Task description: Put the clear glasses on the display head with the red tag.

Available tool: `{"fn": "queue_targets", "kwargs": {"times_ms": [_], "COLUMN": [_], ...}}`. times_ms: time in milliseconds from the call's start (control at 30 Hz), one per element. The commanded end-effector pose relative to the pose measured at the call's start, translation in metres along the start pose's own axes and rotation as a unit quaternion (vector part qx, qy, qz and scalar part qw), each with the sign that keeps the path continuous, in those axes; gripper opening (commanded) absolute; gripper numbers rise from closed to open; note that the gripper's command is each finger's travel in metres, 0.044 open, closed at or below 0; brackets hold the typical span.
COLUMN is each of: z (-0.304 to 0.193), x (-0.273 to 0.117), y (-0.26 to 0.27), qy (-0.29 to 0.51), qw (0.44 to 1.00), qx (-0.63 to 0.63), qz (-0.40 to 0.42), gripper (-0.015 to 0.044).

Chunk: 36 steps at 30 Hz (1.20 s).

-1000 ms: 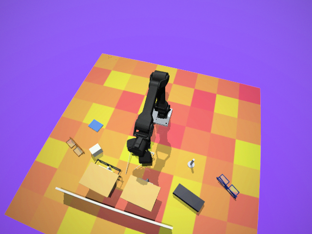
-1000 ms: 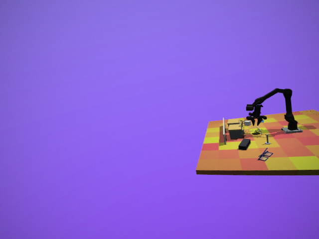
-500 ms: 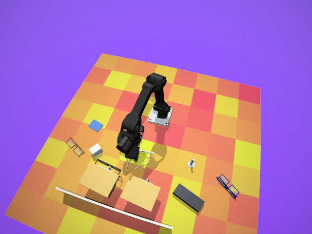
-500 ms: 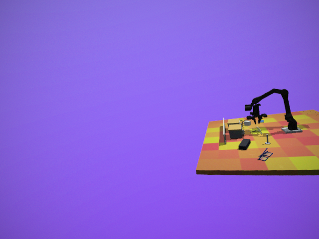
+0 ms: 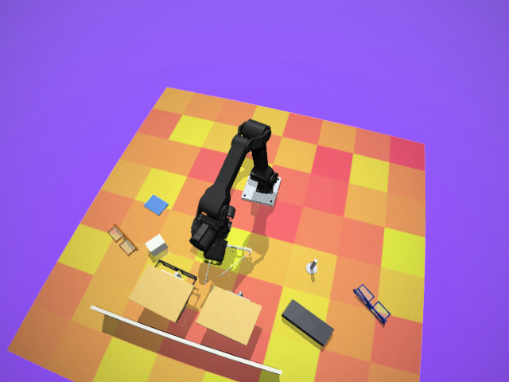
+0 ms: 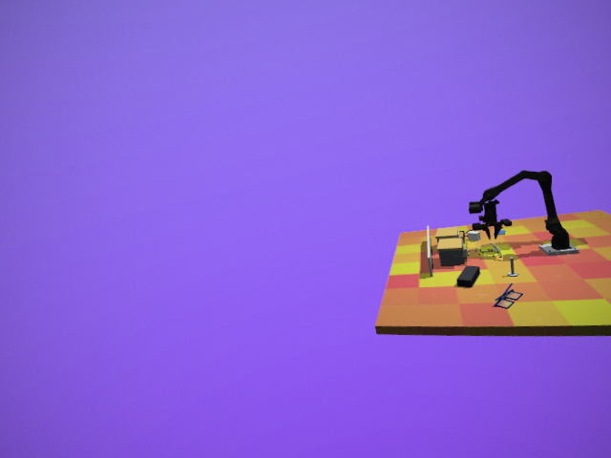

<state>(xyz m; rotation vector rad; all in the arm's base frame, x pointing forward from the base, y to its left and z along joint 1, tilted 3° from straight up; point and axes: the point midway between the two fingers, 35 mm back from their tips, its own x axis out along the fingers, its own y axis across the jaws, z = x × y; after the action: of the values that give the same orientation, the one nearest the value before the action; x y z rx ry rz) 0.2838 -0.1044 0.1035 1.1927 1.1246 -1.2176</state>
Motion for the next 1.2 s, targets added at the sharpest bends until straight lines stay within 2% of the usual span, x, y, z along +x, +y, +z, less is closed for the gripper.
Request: {"fn": "queue_targets", "kwargs": {"times_ms": [0,900,1167], "z": [0.0,0.001,0.001], "x": [0.007,0.051,0.052], "y": [-0.001,-0.007,-0.005], "qy": [-0.001,-0.001,-0.001], "qw": [1.0,1.0,1.0], "qx": [0.001,0.001,0.001], "qz": [-0.002,-0.002,-0.002], "gripper": [0.012,0.012,0.012]}}
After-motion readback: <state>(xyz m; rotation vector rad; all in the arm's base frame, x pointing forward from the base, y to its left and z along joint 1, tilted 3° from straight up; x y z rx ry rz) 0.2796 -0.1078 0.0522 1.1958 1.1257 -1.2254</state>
